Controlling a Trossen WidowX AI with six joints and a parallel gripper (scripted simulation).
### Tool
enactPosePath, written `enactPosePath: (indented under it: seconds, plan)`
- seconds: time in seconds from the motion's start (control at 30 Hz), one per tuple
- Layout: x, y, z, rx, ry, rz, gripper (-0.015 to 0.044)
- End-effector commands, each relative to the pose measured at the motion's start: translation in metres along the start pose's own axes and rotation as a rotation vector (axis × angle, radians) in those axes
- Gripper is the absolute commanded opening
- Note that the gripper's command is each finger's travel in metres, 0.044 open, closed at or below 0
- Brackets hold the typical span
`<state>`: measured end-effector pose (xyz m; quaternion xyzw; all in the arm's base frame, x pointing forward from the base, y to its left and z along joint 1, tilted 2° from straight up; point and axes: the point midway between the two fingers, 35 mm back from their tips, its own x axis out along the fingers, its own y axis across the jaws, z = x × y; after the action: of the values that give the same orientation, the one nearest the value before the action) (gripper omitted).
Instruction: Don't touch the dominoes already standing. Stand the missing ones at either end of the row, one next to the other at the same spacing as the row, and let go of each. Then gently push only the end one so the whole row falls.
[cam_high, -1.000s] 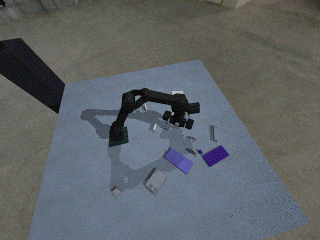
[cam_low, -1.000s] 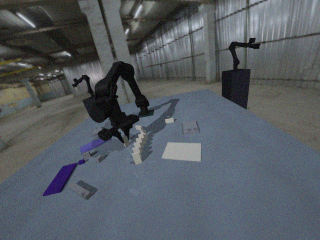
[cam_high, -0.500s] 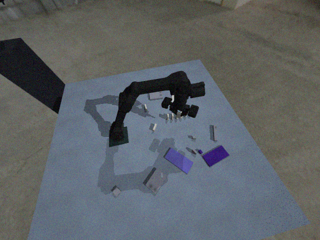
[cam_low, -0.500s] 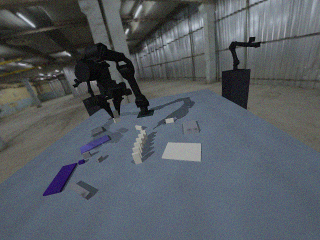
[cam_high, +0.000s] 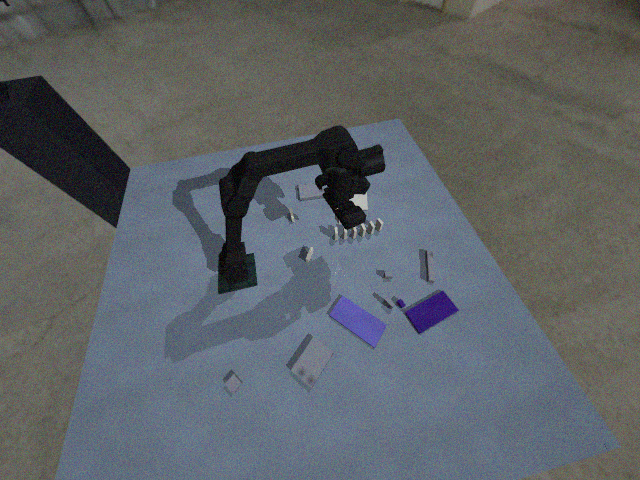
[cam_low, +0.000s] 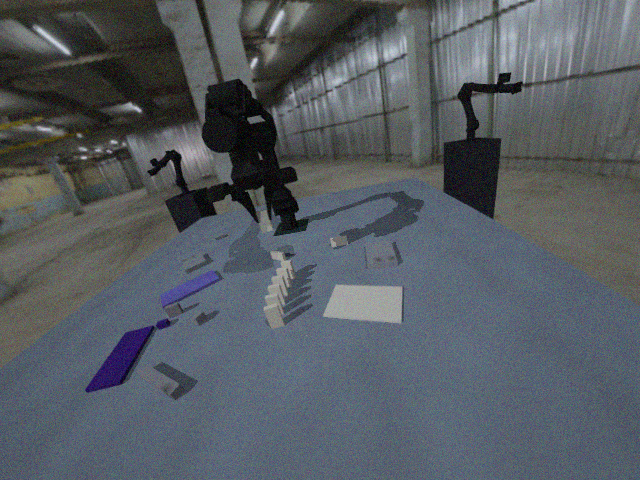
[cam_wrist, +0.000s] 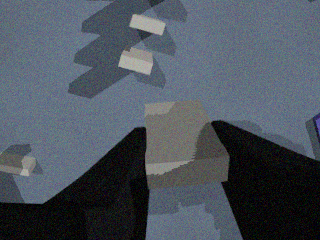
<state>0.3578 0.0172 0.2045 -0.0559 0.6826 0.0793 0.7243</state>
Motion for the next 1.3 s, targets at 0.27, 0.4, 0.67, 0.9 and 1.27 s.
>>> enactPosePath:
  seconds: [0.27,0.4,0.67,0.9,1.27]
  plan:
    - [-0.001,0.032,-0.024,0.364,0.016,-0.005,0.0107]
    - [0.0,0.032,-0.024,0.364,0.016,-0.005,0.0107]
    - [0.029,0.031,-0.019,0.364,0.015,-0.005,0.0107]
    - [0.057,0.031,-0.017,0.364,0.015,-0.005,0.0107]
    - [0.102,0.031,-0.02,0.364,0.015,-0.005,0.0107]
